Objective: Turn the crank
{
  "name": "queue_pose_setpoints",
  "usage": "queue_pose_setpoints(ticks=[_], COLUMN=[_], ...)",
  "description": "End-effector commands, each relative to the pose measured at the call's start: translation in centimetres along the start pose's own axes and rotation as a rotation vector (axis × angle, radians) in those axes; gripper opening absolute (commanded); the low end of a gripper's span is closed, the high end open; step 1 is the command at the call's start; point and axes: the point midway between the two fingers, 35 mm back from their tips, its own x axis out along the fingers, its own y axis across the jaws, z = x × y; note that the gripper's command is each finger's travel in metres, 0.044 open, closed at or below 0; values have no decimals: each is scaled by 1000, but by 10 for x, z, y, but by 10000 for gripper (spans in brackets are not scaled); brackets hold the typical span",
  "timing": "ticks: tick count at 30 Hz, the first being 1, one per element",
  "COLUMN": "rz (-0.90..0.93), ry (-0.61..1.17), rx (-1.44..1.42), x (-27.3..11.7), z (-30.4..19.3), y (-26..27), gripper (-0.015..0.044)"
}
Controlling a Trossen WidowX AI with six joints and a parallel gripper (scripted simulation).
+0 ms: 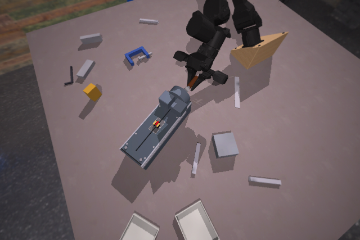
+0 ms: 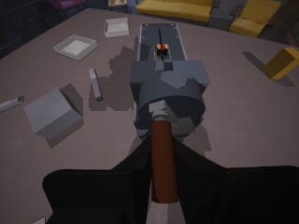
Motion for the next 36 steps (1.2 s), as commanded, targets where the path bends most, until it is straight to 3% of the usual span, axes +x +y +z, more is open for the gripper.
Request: queue_pose_setpoints(ticks=[1, 27, 36], rz=[-5, -1, -1], ry=[-2, 0, 0], rx=[-1, 0, 0], x=[-1, 0, 0], z=[1, 0, 0], y=[-1, 0, 0], gripper=[0, 0, 236])
